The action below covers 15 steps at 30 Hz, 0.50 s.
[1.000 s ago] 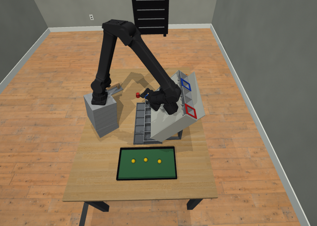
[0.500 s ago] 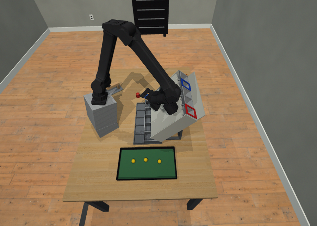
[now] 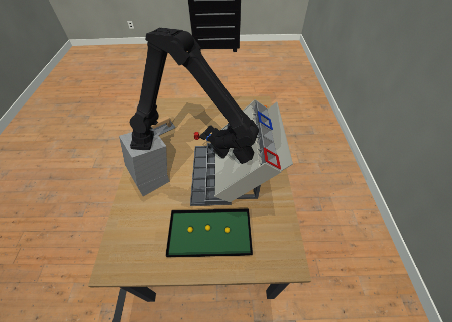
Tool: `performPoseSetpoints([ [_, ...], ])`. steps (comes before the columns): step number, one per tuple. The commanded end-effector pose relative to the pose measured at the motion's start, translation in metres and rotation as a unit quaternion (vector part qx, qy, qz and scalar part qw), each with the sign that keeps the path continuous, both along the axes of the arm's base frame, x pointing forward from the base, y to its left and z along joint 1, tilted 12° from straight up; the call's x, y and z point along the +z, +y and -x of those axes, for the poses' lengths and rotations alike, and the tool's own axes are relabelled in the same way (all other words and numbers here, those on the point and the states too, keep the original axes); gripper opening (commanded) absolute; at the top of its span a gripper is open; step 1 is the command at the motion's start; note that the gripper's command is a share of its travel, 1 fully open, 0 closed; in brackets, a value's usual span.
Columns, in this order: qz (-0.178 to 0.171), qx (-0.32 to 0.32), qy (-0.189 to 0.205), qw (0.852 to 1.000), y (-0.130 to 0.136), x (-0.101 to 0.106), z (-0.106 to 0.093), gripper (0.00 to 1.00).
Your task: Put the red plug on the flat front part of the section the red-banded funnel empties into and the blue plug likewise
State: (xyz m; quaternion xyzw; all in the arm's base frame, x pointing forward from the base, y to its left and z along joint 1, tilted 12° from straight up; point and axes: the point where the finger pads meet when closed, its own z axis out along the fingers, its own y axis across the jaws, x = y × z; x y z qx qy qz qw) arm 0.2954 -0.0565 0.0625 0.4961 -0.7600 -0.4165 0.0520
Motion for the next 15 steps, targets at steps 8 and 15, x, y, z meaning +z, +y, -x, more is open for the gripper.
performPoseSetpoints([
  [8,0.003,0.000,-0.008,1.000,-0.0026,0.0041,-0.0056,1.00],
  [15,0.049,-0.019,-0.010,0.999,0.0065,0.0063,0.0032,1.00],
])
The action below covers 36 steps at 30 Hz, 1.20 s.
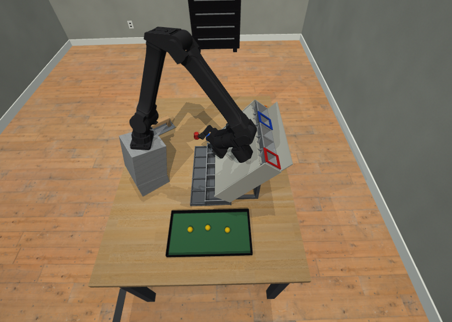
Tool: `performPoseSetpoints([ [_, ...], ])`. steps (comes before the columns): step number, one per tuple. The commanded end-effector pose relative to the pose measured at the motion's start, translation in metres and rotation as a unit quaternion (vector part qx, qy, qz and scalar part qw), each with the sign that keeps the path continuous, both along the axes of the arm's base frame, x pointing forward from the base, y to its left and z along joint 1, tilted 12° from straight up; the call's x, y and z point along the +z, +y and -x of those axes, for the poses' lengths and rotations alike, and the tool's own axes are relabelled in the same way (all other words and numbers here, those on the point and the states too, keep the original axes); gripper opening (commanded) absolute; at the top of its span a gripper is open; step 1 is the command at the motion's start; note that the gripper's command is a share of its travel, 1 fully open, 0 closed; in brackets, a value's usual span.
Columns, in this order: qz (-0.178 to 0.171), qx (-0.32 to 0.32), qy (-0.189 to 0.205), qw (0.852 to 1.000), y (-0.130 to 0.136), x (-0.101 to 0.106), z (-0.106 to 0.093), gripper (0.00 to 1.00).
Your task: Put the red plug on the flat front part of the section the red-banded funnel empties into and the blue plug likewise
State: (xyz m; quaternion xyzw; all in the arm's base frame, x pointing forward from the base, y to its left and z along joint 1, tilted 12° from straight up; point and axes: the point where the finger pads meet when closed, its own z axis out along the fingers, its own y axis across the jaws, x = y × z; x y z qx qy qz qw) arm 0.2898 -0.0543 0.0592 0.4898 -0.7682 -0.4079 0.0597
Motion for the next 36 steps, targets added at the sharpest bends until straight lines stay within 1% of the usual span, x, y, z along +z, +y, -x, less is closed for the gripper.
performPoseSetpoints([
  [1,0.051,-0.023,-0.013,0.998,0.006,0.010,0.000,1.00],
  [4,0.113,-0.068,-0.015,0.991,0.013,0.012,0.009,1.00],
  [5,0.113,-0.068,-0.015,0.991,0.013,0.012,0.009,1.00],
  [6,0.138,-0.088,-0.017,0.986,0.015,0.012,0.013,1.00],
  [7,0.138,-0.088,-0.017,0.986,0.015,0.012,0.013,1.00],
  [8,0.162,-0.111,-0.019,0.980,0.018,0.013,0.017,1.00],
  [10,0.162,-0.111,-0.019,0.980,0.018,0.013,0.017,1.00],
  [11,0.187,-0.137,-0.023,0.972,0.020,0.013,0.021,1.00],
  [12,0.187,-0.137,-0.023,0.972,0.020,0.013,0.021,1.00],
  [13,0.211,-0.165,-0.027,0.963,0.023,0.012,0.025,1.00],
  [15,0.211,-0.165,-0.027,0.963,0.023,0.012,0.025,1.00],
  [16,0.234,-0.195,-0.033,0.952,0.025,0.012,0.029,1.00],
  [18,0.234,-0.195,-0.033,0.952,0.025,0.012,0.029,1.00],
  [19,0.255,-0.227,-0.039,0.939,0.027,0.011,0.032,1.00],
  [20,0.255,-0.227,-0.039,0.939,0.027,0.011,0.032,1.00],
  [21,0.273,-0.259,-0.045,0.925,0.029,0.011,0.036,1.00],
  [23,0.273,-0.259,-0.045,0.925,0.029,0.011,0.036,1.00],
  [24,0.288,-0.293,-0.052,0.910,0.031,0.010,0.039,1.00],
  [27,0.288,-0.293,-0.052,0.910,0.031,0.010,0.039,1.00],
  [28,0.301,-0.326,-0.058,0.894,0.033,0.009,0.042,1.00],
  [29,0.301,-0.326,-0.058,0.894,0.033,0.009,0.042,1.00],
  [30,0.311,-0.358,-0.064,0.878,0.034,0.007,0.045,1.00],
  [31,0.311,-0.358,-0.064,0.878,0.034,0.007,0.045,1.00],
  [32,0.317,-0.389,-0.070,0.862,0.036,0.006,0.047,1.00],
  [34,0.317,-0.389,-0.070,0.862,0.036,0.006,0.047,1.00],
  [35,0.322,-0.417,-0.076,0.847,0.037,0.005,0.049,1.00],
  [36,0.322,-0.417,-0.076,0.847,0.037,0.005,0.049,1.00],
])
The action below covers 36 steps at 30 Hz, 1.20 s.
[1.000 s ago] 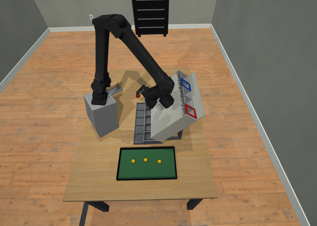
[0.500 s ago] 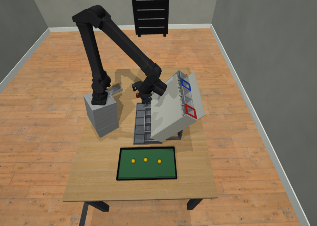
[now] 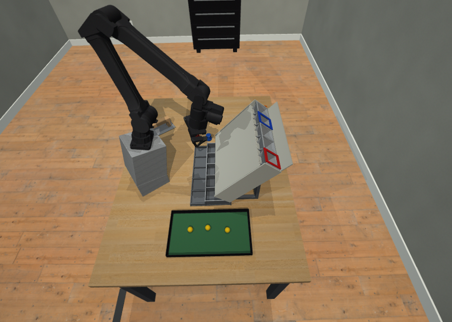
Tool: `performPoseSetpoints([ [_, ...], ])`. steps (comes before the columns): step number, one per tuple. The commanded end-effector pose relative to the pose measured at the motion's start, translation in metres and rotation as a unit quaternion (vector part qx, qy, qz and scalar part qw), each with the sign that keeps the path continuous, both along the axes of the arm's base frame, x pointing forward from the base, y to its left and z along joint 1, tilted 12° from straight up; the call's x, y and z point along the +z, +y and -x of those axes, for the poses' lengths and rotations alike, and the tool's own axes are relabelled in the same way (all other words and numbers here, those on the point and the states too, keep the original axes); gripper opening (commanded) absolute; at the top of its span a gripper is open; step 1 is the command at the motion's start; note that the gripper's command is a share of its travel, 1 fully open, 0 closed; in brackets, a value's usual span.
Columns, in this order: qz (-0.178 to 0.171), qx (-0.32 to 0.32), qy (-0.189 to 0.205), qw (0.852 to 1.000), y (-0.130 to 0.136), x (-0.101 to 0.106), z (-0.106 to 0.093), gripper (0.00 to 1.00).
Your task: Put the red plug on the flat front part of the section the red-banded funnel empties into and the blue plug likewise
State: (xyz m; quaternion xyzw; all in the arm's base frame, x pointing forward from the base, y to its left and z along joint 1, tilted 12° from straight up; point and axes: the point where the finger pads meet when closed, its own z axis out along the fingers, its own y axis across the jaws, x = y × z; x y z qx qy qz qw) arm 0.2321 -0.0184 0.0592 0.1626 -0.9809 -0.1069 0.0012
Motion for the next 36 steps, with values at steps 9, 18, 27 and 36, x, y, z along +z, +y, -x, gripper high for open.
performPoseSetpoints([
  [9,0.035,-0.149,-0.061,0.986,0.004,0.001,-0.003,1.00],
  [18,0.037,-0.192,-0.096,0.976,0.002,0.014,-0.021,1.00],
  [27,0.037,-0.195,-0.085,0.976,0.003,0.005,-0.009,1.00],
  [36,0.036,-0.194,-0.093,0.976,0.002,0.009,-0.013,1.00],
])
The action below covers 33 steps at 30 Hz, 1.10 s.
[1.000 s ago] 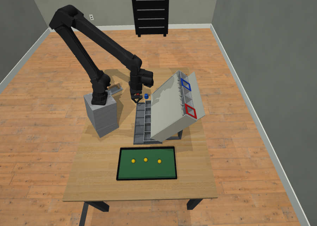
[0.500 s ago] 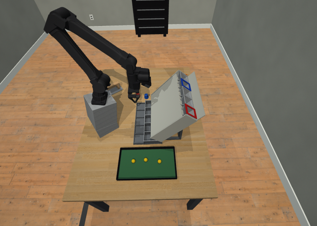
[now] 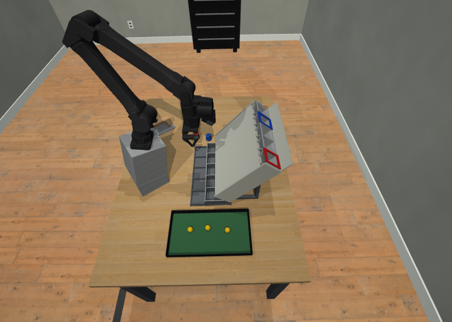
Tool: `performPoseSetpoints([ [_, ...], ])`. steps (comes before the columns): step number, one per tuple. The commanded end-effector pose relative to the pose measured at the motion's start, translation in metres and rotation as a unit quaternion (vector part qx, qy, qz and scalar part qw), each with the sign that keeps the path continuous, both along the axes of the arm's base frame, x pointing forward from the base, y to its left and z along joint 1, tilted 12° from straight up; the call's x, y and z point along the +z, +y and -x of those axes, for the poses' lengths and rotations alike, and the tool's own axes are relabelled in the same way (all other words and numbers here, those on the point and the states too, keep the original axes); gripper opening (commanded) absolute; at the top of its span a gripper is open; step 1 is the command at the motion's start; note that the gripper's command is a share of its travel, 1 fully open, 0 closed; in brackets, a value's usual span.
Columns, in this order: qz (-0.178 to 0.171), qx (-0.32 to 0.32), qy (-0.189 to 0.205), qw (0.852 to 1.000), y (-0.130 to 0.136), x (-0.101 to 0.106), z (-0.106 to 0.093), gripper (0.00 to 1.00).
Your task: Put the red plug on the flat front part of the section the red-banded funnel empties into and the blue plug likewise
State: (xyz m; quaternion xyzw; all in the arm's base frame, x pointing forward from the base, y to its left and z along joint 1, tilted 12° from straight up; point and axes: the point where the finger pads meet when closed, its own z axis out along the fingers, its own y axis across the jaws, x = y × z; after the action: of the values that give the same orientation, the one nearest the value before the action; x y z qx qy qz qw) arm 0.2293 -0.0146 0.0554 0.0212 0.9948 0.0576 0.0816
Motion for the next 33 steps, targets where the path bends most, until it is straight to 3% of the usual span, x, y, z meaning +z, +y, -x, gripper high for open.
performPoseSetpoints([
  [1,0.004,-0.003,-0.028,1.000,-0.002,0.016,-0.018,1.00],
  [12,0.006,-0.014,-0.064,0.998,-0.009,0.038,-0.035,1.00],
  [21,0.008,-0.022,-0.140,0.990,-0.014,0.082,-0.065,1.00],
  [24,0.007,-0.019,-0.140,0.990,-0.012,0.082,-0.070,1.00],
  [29,0.011,-0.030,-0.220,0.975,-0.020,0.128,-0.096,1.00],
  [33,0.011,-0.033,-0.256,0.966,-0.022,0.147,-0.117,1.00],
])
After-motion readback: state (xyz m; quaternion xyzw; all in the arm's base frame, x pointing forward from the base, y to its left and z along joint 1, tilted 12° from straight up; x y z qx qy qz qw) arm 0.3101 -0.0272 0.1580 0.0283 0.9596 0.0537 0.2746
